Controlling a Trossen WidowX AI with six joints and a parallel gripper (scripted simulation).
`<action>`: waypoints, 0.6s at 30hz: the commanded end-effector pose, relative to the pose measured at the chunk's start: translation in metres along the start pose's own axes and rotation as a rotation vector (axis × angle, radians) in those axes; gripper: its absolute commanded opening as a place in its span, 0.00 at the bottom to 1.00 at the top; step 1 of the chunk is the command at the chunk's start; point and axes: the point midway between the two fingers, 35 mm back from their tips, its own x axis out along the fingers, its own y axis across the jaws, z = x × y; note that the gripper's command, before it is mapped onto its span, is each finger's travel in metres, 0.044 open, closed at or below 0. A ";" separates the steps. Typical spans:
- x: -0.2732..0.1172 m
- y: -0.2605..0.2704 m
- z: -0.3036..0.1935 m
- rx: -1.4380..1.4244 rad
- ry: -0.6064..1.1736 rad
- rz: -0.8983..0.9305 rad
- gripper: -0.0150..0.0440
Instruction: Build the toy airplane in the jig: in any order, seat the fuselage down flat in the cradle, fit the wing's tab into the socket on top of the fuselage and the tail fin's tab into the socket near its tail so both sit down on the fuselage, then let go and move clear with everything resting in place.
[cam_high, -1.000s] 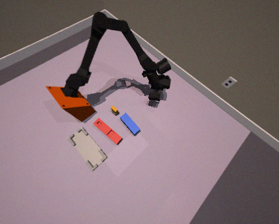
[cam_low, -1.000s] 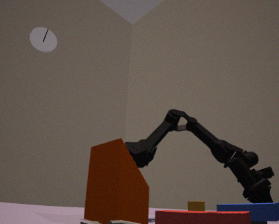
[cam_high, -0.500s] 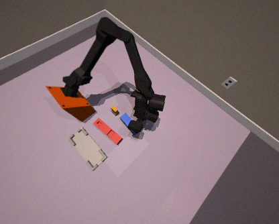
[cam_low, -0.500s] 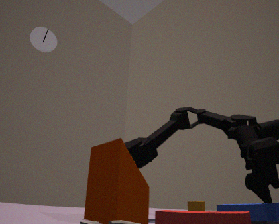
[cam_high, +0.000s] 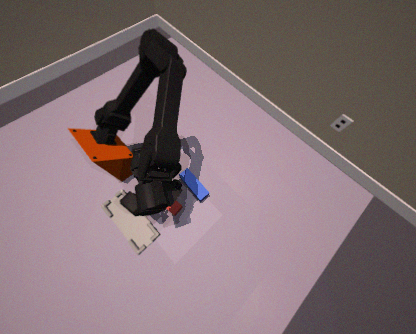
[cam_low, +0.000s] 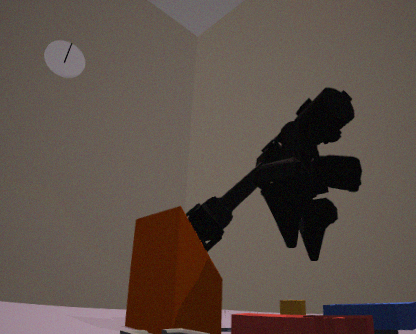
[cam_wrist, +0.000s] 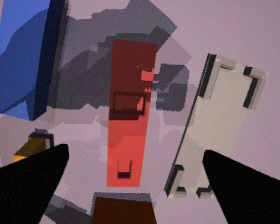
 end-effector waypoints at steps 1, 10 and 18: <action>-0.003 -0.002 -0.015 0.036 -0.011 0.087 1.00; 0.047 0.002 -0.014 0.036 -0.012 0.089 1.00; 0.063 0.004 -0.014 0.036 -0.012 0.090 1.00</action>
